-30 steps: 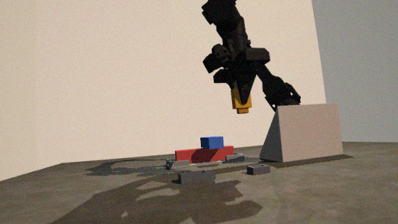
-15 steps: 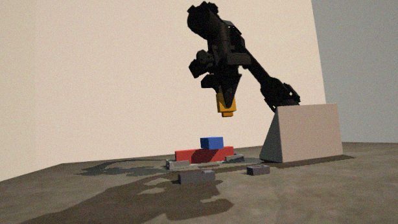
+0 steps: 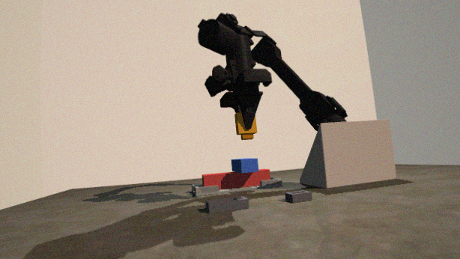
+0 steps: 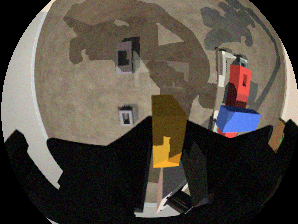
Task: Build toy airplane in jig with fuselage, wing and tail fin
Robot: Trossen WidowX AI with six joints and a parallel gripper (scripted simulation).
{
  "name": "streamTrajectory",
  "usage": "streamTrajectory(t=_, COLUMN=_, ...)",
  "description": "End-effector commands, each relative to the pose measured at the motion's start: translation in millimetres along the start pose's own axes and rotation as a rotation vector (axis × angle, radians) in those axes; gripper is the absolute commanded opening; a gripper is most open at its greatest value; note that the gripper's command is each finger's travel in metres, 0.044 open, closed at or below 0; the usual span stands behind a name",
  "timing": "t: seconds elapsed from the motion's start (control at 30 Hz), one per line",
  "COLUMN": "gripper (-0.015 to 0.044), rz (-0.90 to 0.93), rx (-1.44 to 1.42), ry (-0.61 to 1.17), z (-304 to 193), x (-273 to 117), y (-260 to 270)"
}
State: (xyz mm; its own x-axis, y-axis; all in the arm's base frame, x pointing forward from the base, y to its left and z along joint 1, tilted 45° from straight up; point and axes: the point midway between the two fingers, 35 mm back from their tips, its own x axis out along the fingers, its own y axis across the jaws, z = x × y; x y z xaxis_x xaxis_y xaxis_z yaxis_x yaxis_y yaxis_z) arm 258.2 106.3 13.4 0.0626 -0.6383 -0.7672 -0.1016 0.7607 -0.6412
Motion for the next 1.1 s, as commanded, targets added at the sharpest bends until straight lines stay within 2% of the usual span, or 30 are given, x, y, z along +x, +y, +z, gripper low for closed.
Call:
streamTrajectory(t=0.0, gripper=0.0, rz=0.003, rx=0.005, ry=-0.012, z=6, x=-1, y=-9)
streamTrajectory(t=1.07, gripper=0.0, rz=-0.017, rx=0.035, ry=-0.022, z=38, x=11, y=-96)
